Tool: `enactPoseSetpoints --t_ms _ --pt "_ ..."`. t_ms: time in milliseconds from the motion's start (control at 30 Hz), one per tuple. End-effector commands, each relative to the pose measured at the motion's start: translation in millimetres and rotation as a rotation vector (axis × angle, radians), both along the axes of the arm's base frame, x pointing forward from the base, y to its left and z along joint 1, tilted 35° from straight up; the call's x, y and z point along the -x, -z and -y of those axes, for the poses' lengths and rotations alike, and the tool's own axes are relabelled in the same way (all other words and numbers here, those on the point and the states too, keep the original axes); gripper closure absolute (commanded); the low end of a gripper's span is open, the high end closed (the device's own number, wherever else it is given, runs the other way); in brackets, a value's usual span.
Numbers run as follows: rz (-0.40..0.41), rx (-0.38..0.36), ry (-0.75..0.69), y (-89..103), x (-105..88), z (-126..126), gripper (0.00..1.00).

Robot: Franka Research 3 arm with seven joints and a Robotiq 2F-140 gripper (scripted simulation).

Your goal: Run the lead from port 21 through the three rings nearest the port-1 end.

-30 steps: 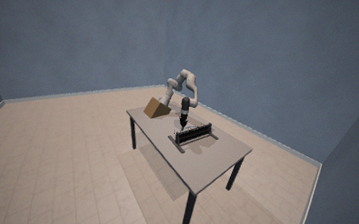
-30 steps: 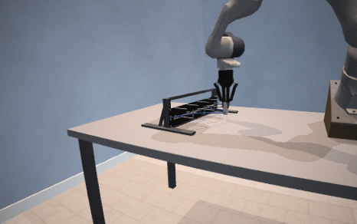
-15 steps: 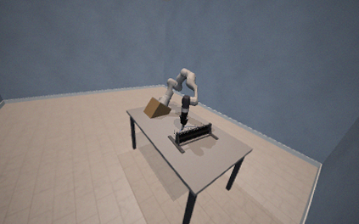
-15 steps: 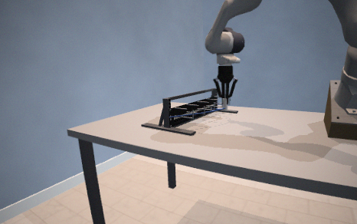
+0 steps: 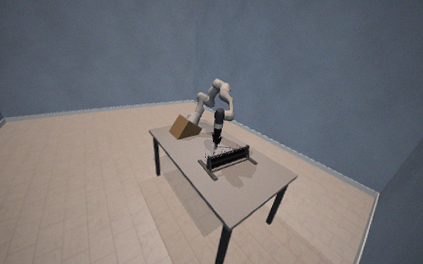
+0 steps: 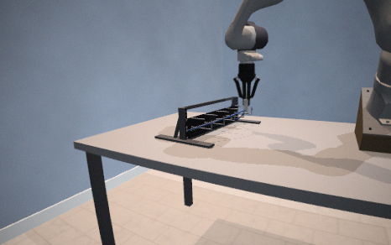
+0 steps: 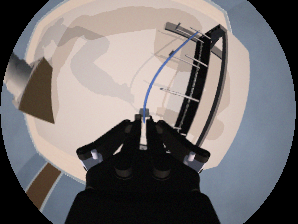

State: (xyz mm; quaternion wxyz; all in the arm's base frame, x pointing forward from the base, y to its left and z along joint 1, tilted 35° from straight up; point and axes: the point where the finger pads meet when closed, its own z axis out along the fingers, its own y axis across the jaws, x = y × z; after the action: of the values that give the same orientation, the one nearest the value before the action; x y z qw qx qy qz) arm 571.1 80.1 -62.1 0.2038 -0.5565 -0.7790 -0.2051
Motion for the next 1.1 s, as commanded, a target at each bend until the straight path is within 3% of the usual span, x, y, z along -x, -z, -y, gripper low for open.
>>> enactPoseSetpoints --t_ms 0,400,833,1000,1067 --pt "-0.026 -0.013 -0.006 -5.2 8.0 -2 1.0" --pt "-0.026 -0.013 -0.006 -23.3 5.4 10 1.0" --pt "-0.027 -0.013 -0.004 -26.3 4.4 12 1.0" --pt "-0.116 0.003 0.13 -30.0 -35.7 -2 1.0" --pt "-0.131 0.007 0.152 -30.6 -42.1 -4 1.0"
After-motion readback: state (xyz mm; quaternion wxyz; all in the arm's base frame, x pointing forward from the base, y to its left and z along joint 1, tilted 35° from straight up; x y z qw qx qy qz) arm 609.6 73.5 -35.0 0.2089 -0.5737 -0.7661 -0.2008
